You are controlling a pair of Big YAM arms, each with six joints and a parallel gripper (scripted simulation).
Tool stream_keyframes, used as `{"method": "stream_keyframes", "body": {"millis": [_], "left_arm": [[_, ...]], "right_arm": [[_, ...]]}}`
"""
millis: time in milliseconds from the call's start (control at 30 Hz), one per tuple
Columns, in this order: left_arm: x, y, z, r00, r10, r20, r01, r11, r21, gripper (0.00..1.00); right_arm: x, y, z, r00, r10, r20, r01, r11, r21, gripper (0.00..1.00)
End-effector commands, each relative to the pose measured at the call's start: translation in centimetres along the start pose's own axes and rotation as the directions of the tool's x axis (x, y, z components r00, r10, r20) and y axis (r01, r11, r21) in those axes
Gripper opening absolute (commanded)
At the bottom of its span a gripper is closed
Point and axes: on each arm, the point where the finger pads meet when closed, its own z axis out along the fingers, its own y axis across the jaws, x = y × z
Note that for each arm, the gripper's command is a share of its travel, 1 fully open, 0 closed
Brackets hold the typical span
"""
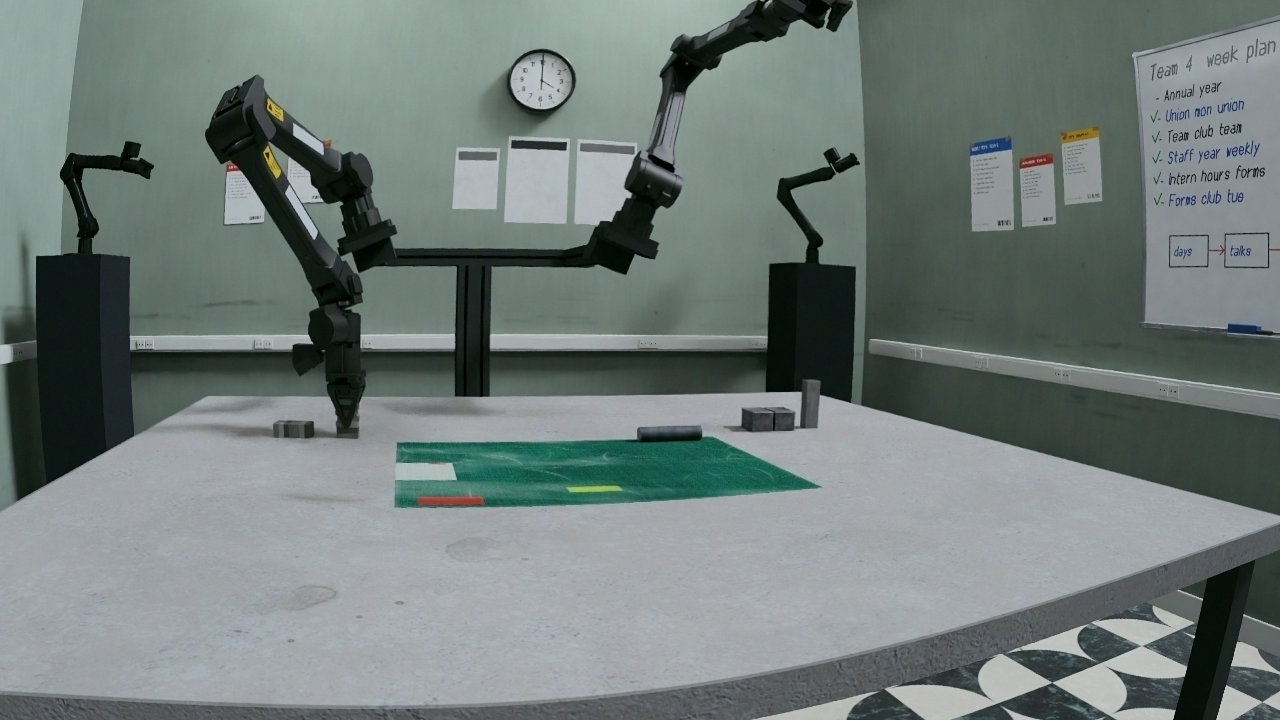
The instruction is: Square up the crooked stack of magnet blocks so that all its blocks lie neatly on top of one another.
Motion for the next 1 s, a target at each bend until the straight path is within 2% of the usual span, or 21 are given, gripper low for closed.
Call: {"method": "stream_keyframes", "body": {"millis": [0,333,367,900,967], "left_arm": [[-2.4,-0.9,-0.3,0.998,0.011,0.055,-0.012,1.0,0.015,1.0],[-2.4,-0.9,-0.3,0.998,0.011,0.055,-0.012,1.0,0.015,1.0],[-2.4,-0.9,-0.3,0.998,0.011,0.055,-0.012,1.0,0.015,1.0],[-2.4,-0.9,-0.3,0.998,0.011,0.055,-0.012,1.0,0.015,1.0],[-2.4,-0.9,-0.3,0.998,0.011,0.055,-0.012,1.0,0.015,1.0]], "right_arm": [[0.8,-1.8,-1.0,1.0,-0.02,-0.013,0.021,0.999,0.031,0.28],[0.8,-1.8,-1.0,1.0,-0.02,-0.013,0.021,0.999,0.031,0.28],[0.8,-1.8,-1.0,1.0,-0.02,-0.013,0.021,0.999,0.031,0.61],[0.8,-1.8,-1.0,1.0,-0.022,-0.013,0.023,0.999,0.031,0.61],[0.4,-1.4,-2.6,1.0,-0.009,-0.008,0.009,1.0,0.024,0.61]]}}
